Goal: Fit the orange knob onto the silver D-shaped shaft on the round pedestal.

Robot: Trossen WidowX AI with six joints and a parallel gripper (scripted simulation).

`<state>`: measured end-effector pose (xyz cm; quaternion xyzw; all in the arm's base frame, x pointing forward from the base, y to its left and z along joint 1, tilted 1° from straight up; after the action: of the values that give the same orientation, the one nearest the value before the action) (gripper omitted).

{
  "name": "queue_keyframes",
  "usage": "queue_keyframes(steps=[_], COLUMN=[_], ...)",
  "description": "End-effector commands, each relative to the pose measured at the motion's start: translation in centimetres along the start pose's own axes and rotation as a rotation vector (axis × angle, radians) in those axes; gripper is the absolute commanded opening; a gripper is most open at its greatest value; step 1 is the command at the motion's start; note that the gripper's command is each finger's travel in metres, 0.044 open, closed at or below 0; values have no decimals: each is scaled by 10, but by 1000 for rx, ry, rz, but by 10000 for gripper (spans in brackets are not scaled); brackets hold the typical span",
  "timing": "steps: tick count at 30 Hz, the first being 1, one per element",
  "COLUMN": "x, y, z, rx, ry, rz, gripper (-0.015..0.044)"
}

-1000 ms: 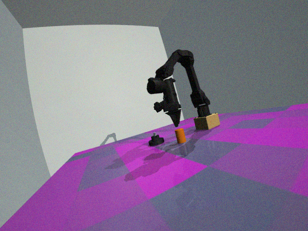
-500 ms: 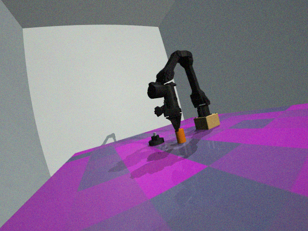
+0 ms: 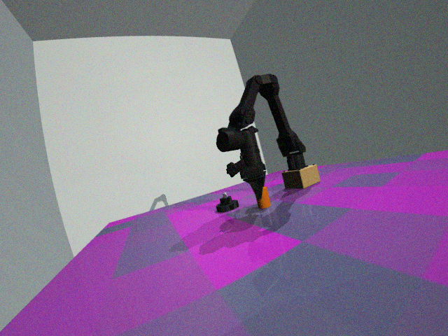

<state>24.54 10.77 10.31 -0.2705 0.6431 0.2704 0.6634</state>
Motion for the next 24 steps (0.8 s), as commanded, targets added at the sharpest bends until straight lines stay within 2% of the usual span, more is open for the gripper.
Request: queue_keyframes(steps=[1, 15, 24], x=[10, 28, 28], y=[1, 2, 2], z=[-3, -5, -5], rx=[-4, -4, -4], ry=[18, 18, 18], rz=[2, 2, 2], gripper=[440, 440, 204])
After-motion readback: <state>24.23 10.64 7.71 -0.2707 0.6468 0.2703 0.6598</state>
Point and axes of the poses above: the point midway between the two fingers, 35 mm back from their tips, its own x axis out along the fingers, its own z axis across the jaws, y = z × x, the point moved 10 cm from there along -x, back along the fingers, and after that the axes turned 14 degrees about x, right-handed, at the moved point
